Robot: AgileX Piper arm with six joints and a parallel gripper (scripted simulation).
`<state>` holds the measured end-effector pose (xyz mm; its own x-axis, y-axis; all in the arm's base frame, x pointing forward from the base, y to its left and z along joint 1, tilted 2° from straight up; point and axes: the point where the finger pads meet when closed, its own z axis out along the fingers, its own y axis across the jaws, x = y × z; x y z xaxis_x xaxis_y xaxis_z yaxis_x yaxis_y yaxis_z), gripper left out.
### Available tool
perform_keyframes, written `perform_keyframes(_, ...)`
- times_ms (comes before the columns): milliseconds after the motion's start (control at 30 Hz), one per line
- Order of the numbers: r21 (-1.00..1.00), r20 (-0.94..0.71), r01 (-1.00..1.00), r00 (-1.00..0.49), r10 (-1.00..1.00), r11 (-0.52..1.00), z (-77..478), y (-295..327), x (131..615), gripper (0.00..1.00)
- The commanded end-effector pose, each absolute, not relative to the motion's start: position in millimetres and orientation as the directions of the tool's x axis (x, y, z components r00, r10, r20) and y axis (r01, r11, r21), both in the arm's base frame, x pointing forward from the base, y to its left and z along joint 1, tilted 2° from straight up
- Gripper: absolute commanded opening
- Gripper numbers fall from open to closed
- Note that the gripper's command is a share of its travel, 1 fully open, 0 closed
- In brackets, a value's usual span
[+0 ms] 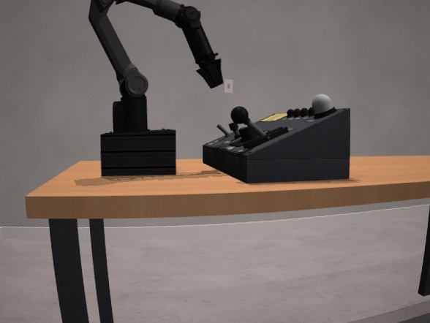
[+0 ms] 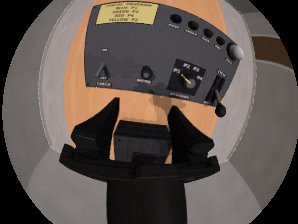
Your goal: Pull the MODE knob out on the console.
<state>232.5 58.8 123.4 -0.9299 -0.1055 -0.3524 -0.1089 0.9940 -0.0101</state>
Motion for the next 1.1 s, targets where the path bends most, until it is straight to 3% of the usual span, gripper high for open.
perform_keyframes(0, -0.01, -0.353, -0.109, -0.93, -0.106, 0.994, 121.2, 58.8, 233.5, 0.94)
perform_keyframes(1067, -0.01, -0.353, -0.109, -0.93, -0.106, 0.994, 18.4, 61.7, 272.3, 0.94)
